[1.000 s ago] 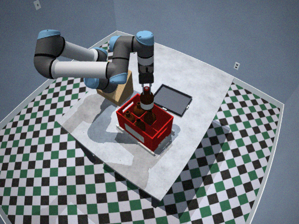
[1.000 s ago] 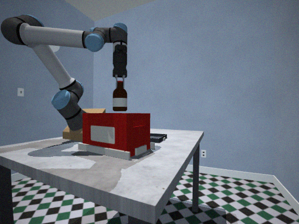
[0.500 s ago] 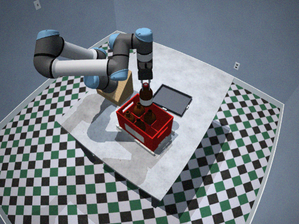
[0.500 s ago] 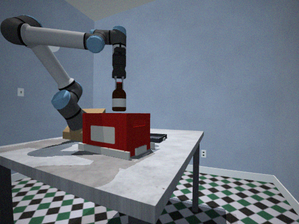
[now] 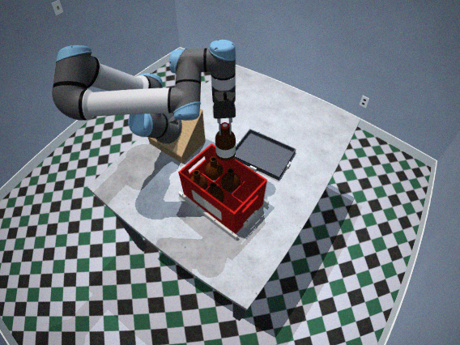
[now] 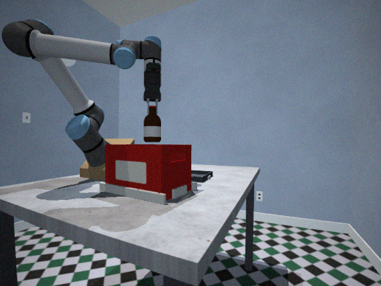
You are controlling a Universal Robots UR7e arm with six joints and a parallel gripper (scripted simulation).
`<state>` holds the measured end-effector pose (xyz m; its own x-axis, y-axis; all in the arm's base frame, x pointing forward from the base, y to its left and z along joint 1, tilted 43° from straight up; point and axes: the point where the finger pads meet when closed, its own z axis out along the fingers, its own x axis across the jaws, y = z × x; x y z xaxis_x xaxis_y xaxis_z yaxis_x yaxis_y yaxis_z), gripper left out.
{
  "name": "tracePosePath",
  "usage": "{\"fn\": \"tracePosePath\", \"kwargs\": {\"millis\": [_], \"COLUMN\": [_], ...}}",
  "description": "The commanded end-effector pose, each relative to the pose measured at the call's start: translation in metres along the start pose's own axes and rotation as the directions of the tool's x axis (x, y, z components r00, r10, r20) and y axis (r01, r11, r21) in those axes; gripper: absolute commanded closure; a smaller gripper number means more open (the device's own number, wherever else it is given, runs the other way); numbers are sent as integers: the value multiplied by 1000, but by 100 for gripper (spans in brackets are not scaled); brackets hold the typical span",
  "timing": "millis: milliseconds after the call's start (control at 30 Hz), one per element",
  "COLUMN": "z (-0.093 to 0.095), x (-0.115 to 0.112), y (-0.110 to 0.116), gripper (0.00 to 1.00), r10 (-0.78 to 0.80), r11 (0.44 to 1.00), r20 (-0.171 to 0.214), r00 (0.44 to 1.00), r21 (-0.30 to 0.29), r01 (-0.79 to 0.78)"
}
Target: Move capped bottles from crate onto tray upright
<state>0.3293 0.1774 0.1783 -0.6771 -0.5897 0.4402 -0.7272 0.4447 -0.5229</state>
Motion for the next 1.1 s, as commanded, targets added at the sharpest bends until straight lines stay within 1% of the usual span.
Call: {"fn": "tracePosePath", "kwargs": {"millis": [0,133,167,633,700,733,1067], "z": [0,0,0,0,0,0,0], "x": [-4,-5,-4,-20,-20,-17,-30], "y": [11,15,11,35,35,31,47], "gripper": [100,100,100,100,100,100,100], "r10": [1,1,1,1,1,1,1], "r11": [1000,1000,1000,1000,1000,1000,1000], "r20": [1,1,1,1,1,1,1], "r00": [1000,1000,1000,1000,1000,1000,1000], "r21": [0,0,0,0,0,0,0], "r01": [-1,-1,-1,-1,-1,-1,-1]}}
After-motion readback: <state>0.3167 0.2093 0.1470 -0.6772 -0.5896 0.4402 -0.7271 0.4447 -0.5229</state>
